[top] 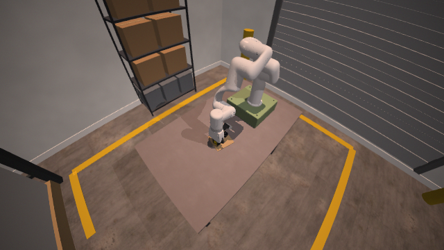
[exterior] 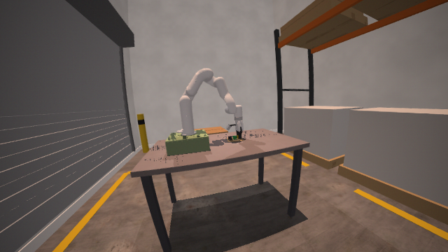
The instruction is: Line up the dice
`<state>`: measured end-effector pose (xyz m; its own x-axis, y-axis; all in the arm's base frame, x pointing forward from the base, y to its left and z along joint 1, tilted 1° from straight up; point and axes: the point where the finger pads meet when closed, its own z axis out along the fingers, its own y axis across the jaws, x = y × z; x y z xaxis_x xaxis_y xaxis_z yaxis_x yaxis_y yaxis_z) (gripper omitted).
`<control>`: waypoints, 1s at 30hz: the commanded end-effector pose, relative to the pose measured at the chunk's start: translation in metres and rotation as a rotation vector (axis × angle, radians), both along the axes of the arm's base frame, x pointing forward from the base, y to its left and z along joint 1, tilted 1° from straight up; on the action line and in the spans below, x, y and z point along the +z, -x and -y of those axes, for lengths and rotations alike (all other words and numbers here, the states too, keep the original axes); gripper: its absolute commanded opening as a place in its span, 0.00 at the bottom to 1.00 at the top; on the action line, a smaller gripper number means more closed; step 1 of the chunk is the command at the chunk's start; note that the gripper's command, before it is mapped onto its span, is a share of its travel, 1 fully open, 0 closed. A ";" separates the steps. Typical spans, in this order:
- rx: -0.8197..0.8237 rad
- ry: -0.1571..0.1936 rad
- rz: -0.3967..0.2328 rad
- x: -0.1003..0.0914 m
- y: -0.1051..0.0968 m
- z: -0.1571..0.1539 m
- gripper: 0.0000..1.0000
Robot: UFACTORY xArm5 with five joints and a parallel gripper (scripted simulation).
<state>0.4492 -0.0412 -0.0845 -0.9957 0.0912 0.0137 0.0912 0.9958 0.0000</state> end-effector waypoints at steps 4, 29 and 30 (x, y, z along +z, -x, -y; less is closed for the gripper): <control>0.000 0.000 0.003 0.001 -0.001 0.000 0.27; 0.000 0.000 0.003 0.001 -0.001 0.000 0.47; 0.000 0.000 0.003 0.001 -0.001 0.000 0.47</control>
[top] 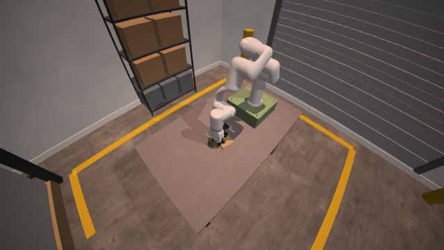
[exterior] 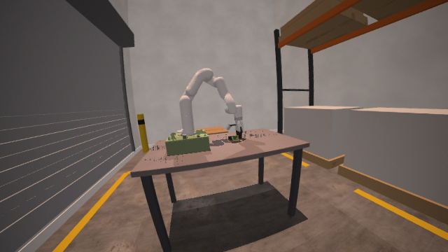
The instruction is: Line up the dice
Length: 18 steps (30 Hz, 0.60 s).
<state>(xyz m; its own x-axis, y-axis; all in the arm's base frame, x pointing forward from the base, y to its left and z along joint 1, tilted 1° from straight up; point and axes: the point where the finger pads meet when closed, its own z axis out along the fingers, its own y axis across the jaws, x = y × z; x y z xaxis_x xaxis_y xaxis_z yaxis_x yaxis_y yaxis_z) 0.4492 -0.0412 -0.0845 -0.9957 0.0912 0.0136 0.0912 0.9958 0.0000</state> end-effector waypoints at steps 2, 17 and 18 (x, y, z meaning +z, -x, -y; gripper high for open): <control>0.000 0.000 0.003 0.001 -0.001 0.000 0.47; 0.000 0.000 0.003 0.015 -0.002 0.000 0.47; 0.000 0.000 0.003 0.019 -0.002 0.000 0.47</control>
